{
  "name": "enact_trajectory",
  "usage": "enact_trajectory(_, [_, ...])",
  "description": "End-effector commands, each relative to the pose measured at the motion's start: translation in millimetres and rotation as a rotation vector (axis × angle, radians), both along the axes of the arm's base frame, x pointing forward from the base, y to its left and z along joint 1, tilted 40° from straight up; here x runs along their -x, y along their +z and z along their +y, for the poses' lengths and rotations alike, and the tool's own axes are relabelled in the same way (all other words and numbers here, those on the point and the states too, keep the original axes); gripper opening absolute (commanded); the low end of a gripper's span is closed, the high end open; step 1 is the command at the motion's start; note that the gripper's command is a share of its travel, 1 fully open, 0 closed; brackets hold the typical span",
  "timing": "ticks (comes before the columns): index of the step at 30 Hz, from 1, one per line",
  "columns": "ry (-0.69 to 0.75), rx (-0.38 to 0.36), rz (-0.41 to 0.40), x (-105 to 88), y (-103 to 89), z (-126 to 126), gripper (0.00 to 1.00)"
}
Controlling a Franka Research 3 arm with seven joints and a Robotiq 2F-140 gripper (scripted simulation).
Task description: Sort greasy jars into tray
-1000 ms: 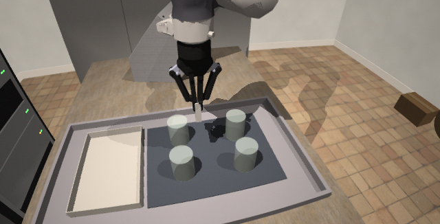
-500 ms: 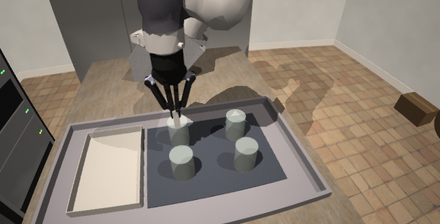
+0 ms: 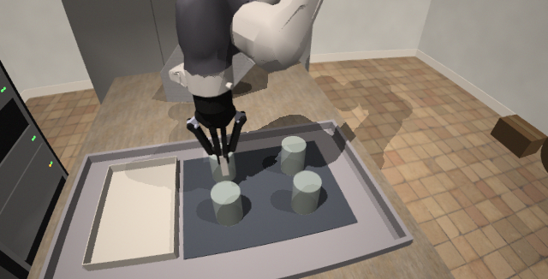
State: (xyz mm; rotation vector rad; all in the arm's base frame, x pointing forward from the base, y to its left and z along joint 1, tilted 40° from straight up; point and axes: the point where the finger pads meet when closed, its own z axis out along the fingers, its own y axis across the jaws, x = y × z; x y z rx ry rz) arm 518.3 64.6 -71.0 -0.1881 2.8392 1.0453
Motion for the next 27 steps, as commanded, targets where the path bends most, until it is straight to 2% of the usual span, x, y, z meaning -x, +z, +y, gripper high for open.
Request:
enact_trajectory(1, [0.006, 0.013, -0.027, -5.9, -0.6, -3.6, 0.0])
enact_trajectory(27, [0.006, 0.013, -0.027, -3.7, -1.0, -3.8, 0.0])
